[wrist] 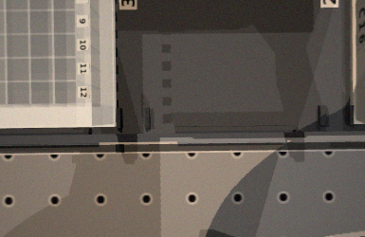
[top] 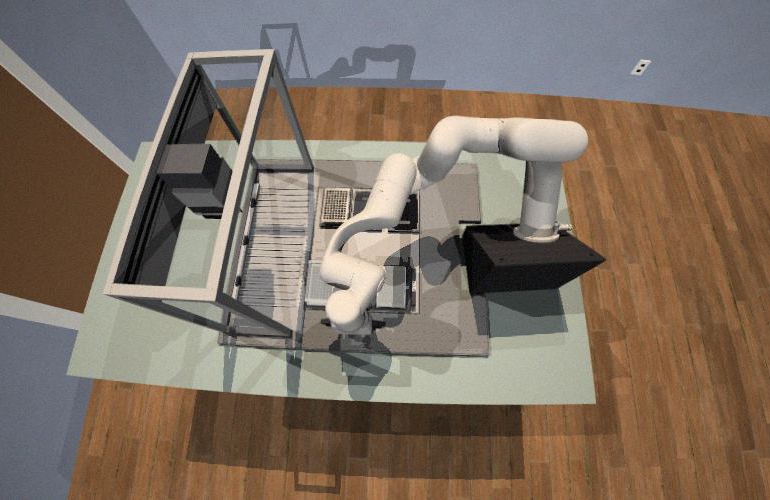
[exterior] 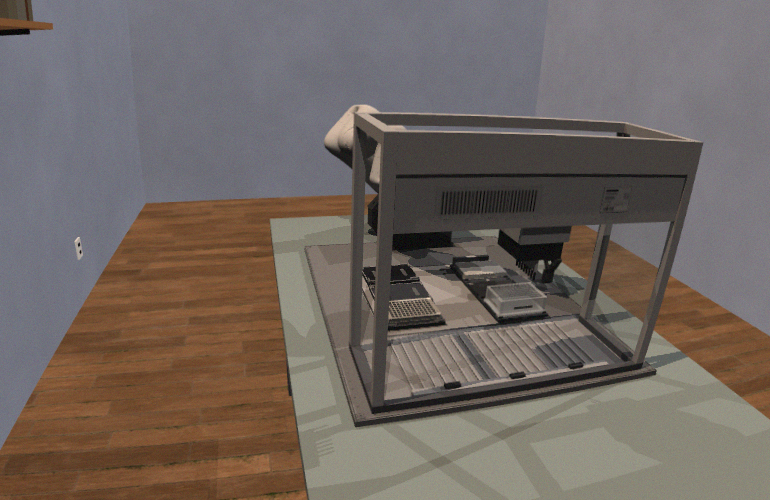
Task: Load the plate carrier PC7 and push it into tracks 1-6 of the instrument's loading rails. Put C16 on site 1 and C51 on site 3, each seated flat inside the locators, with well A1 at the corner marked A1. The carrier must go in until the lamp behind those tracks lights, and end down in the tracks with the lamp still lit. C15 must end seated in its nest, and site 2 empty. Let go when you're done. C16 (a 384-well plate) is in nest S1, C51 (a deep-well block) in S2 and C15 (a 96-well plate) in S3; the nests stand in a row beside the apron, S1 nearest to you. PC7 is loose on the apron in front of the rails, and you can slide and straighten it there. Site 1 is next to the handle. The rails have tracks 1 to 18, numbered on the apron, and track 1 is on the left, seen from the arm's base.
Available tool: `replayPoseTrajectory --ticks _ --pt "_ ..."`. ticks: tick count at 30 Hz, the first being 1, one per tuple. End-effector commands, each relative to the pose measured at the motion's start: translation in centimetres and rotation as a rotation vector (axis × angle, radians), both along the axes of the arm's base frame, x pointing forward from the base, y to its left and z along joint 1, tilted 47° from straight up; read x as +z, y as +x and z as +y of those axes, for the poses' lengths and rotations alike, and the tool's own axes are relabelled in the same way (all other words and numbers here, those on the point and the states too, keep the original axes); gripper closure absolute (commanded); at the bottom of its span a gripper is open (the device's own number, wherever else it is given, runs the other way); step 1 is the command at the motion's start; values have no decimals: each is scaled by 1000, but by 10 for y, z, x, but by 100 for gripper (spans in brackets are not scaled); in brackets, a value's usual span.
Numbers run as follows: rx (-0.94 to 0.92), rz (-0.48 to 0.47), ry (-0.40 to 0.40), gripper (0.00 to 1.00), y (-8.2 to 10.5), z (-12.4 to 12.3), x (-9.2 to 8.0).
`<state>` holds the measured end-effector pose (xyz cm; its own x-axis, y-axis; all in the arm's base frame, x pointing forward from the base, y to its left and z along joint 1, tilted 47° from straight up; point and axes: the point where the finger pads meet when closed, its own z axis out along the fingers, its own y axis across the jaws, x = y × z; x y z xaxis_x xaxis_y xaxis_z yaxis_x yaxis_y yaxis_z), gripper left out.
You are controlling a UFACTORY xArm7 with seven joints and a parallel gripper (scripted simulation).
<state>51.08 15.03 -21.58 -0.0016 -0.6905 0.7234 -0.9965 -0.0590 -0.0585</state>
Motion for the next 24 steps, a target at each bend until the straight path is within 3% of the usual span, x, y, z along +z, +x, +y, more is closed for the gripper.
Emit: replayPoseTrajectory --ticks 1,24 --pt "2 -2 3 0 0 8 7" --pt "2 -2 3 0 -3 33 31"
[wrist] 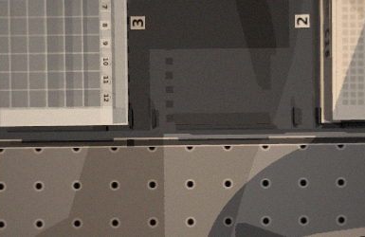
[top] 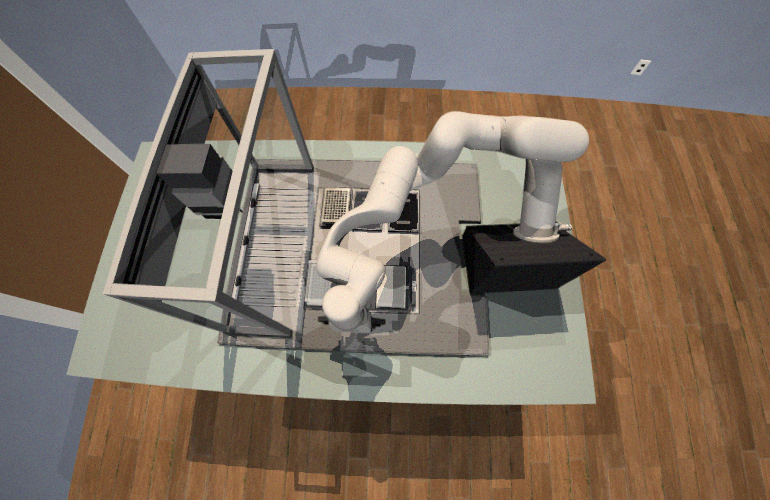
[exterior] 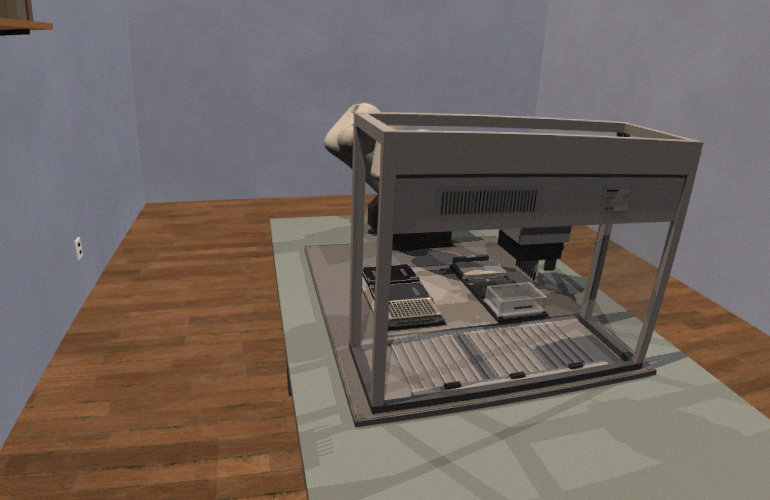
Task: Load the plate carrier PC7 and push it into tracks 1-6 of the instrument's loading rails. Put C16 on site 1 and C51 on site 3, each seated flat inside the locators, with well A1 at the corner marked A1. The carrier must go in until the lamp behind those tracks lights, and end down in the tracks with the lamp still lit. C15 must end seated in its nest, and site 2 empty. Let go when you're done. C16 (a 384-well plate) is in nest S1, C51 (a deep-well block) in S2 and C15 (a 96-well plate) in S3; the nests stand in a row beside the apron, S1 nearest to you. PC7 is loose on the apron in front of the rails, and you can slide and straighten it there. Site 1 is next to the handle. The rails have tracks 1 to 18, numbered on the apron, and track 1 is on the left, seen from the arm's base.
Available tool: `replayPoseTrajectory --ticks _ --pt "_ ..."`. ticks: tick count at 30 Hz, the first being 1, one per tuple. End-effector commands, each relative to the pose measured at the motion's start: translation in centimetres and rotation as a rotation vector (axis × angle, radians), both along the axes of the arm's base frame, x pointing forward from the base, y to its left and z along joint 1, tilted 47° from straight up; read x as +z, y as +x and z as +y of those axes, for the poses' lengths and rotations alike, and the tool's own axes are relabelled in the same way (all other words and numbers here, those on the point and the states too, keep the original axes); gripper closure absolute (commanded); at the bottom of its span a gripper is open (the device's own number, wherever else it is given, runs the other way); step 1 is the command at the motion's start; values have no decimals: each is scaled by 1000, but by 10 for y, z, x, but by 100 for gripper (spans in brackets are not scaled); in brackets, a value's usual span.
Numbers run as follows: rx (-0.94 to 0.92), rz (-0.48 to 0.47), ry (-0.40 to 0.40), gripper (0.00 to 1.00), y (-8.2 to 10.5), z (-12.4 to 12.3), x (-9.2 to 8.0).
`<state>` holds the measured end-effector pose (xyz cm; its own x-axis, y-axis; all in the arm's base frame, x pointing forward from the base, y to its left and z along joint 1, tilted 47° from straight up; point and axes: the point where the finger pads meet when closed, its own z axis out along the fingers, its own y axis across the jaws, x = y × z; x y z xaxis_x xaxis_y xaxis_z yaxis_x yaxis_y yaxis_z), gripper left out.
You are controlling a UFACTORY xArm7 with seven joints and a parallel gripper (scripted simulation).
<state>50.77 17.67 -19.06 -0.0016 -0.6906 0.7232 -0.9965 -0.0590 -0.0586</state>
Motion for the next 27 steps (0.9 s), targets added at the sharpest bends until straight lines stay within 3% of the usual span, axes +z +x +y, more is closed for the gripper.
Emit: replayPoseTrajectory --ticks 1,27 --pt "2 -2 3 0 0 7 6" --pt "2 -2 3 0 -3 34 32"
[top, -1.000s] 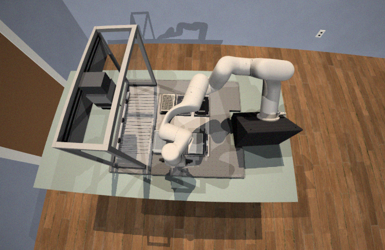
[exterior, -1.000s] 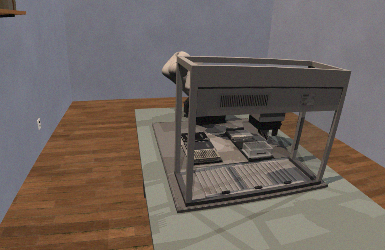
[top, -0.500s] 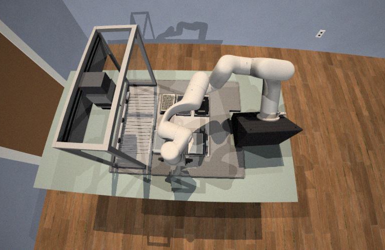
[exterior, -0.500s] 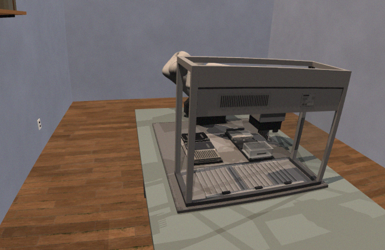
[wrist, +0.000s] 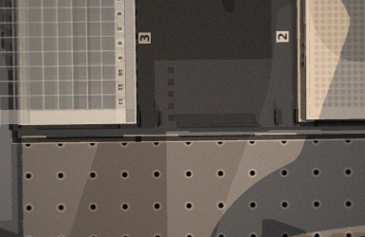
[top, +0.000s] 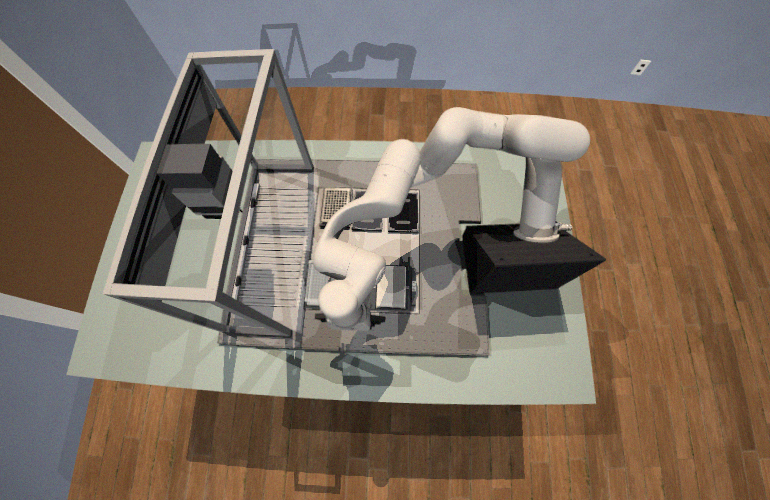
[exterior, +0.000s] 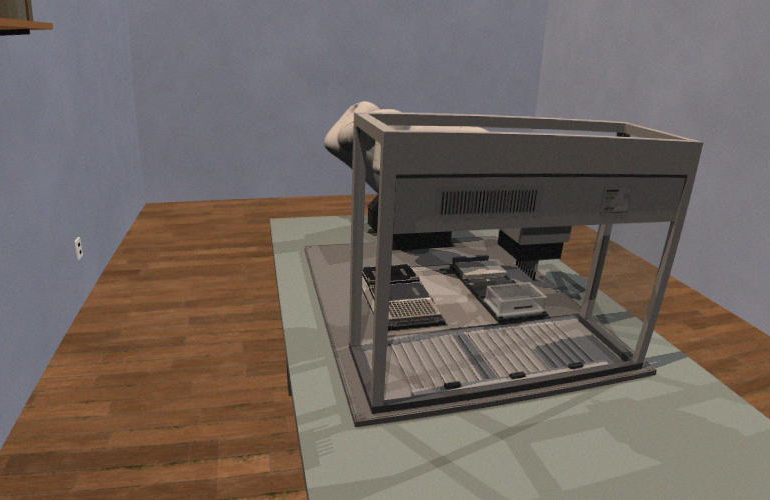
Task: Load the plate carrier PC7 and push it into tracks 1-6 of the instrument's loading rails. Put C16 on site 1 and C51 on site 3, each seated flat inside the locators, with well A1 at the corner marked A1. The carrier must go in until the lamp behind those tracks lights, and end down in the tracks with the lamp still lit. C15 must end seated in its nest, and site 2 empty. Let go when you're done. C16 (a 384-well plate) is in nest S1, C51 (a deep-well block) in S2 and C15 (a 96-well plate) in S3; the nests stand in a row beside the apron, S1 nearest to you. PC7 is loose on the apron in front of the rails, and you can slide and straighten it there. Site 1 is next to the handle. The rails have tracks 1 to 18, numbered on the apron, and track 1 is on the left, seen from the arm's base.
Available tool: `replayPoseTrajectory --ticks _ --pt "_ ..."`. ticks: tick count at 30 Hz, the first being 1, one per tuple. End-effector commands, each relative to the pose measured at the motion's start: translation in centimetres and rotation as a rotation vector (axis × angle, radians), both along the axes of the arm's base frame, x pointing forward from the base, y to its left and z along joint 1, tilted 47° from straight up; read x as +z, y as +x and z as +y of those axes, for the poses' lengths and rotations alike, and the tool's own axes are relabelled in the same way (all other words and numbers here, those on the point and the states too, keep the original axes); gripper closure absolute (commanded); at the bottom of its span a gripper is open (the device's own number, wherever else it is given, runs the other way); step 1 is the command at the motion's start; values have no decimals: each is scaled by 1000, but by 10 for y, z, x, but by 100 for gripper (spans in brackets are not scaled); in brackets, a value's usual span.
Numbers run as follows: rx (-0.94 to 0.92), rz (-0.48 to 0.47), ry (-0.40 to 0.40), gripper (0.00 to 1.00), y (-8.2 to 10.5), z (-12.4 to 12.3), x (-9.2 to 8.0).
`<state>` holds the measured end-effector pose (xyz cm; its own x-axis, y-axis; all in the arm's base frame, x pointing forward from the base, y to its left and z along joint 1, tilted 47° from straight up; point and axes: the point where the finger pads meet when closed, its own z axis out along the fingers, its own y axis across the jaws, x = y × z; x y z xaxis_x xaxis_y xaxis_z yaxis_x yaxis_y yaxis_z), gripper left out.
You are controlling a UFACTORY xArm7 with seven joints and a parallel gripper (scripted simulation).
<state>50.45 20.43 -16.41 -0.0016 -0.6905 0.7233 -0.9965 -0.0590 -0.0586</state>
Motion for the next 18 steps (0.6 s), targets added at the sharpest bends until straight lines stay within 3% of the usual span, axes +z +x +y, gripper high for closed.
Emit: replayPoseTrajectory --ticks 1,13,14,18 --pt "2 -2 3 0 0 8 7" --pt "2 -2 3 0 0 9 8" --pt "25 22 1 18 -5 7 9" --pt "117 118 -11 18 -21 -1 16"
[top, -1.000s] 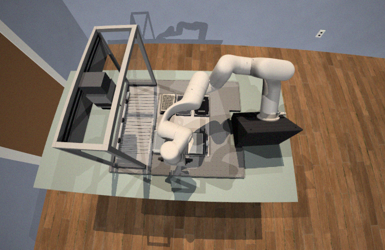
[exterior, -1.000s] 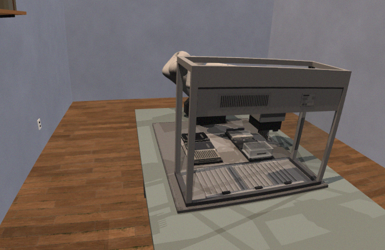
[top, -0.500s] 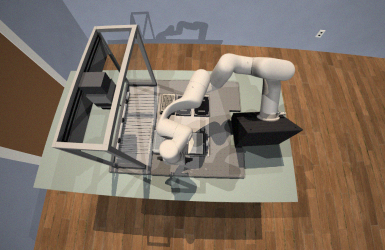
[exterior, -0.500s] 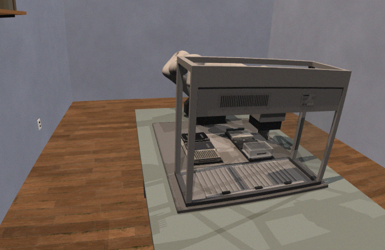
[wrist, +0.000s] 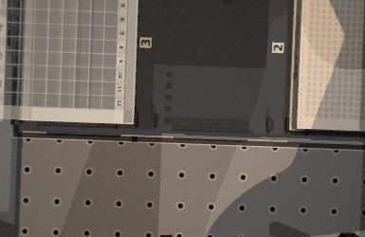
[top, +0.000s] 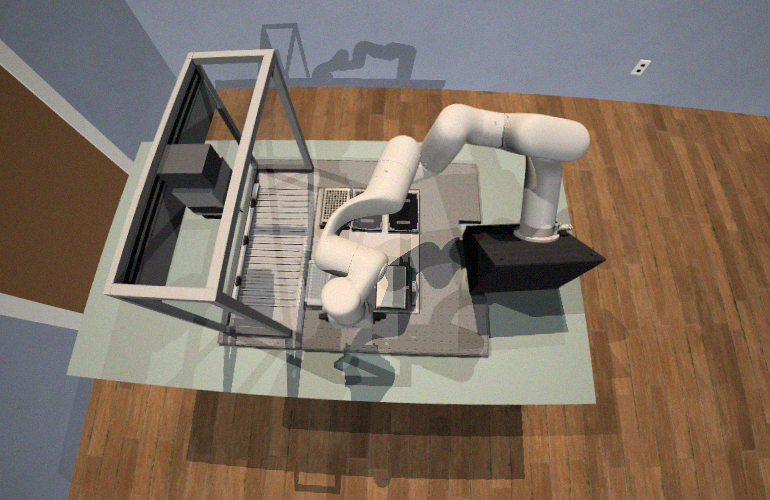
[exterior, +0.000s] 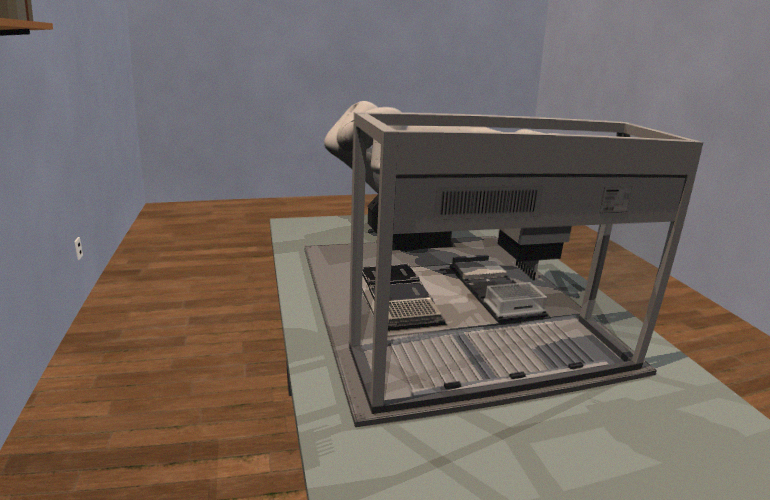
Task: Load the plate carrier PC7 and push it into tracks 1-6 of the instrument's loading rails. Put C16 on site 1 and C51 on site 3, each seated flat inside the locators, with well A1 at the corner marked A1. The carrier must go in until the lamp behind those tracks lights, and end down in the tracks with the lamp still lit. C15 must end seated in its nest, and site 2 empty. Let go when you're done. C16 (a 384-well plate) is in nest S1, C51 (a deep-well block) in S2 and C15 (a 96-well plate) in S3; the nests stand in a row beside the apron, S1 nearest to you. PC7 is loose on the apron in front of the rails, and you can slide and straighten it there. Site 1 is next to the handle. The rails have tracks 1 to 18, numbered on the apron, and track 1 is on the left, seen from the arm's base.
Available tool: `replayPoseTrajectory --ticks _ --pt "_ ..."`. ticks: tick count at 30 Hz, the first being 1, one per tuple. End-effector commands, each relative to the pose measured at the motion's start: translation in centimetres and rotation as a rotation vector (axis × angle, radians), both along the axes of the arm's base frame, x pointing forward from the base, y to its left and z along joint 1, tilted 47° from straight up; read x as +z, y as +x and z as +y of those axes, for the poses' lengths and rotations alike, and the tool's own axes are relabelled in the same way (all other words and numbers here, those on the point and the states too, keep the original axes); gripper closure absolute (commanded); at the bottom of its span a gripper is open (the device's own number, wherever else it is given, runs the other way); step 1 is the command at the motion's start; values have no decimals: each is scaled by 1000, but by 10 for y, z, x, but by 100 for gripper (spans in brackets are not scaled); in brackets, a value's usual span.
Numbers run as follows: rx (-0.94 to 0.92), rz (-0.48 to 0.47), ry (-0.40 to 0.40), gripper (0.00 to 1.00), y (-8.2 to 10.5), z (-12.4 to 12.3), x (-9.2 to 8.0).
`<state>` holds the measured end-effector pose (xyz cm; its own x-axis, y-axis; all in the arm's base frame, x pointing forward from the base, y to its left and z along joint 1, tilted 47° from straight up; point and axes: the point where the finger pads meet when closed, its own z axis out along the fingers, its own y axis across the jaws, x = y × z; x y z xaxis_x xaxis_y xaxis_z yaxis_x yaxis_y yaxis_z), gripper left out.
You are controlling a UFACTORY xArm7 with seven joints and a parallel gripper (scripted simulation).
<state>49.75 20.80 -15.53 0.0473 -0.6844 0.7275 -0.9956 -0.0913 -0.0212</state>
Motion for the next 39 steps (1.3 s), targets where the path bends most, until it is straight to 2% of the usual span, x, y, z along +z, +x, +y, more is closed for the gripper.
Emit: replayPoseTrajectory --ticks 1,6,8,23,25,39 --pt "107 106 -6 18 -19 -7 9" --pt "222 226 -20 18 -39 -18 18" --pt "222 226 -20 18 -39 -18 18" --pt "566 586 -62 18 -102 -50 44" --pt "566 586 -62 18 -102 -50 44" --pt "887 923 -102 18 -161 -80 68"
